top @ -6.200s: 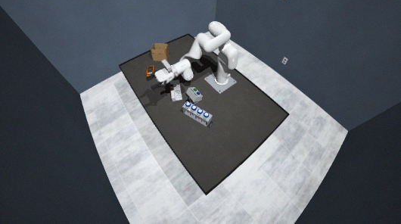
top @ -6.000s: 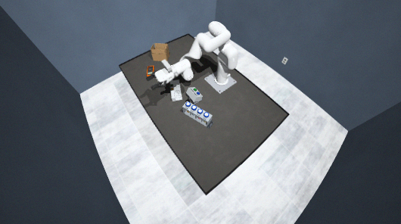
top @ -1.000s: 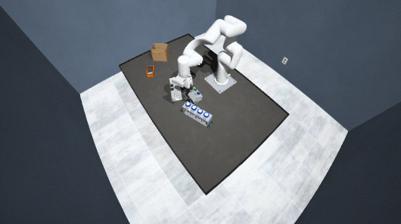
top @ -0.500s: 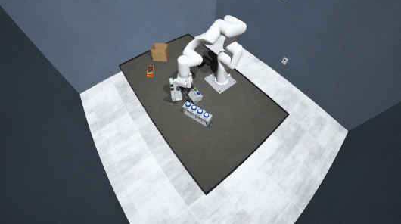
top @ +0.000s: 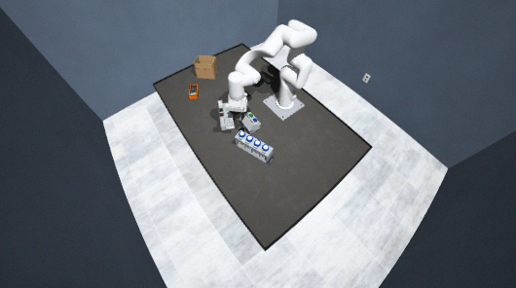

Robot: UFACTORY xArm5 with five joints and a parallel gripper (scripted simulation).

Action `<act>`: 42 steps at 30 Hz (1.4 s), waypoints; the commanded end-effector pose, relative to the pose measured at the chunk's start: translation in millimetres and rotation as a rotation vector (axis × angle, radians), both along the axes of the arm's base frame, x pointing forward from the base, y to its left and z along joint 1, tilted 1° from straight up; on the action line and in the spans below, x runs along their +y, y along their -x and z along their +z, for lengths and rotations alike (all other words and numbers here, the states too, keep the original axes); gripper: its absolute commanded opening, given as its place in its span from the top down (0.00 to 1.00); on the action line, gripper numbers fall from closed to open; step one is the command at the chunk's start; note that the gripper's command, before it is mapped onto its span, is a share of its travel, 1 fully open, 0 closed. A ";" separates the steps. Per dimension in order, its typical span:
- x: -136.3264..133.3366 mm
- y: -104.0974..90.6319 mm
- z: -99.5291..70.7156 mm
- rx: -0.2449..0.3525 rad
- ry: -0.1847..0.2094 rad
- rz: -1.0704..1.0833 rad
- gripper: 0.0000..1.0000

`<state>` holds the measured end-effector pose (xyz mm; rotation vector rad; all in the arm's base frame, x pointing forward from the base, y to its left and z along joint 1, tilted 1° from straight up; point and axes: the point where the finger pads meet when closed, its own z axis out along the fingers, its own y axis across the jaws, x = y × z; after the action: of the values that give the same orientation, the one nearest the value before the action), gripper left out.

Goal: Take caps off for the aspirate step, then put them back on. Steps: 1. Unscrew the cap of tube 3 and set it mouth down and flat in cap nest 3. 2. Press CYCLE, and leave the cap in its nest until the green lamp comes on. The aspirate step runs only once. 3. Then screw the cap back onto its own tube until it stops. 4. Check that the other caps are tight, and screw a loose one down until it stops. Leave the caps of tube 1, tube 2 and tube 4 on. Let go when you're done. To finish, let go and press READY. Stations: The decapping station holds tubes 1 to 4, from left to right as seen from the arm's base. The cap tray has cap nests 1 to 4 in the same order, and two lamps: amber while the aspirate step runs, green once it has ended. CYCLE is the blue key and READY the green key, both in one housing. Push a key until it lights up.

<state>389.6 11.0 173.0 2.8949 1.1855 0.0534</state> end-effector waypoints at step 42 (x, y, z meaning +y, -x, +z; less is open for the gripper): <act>0.0 -1.1 1.4 0.015 0.019 0.665 0.54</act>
<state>389.6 11.0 173.0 2.4139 1.9933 0.0220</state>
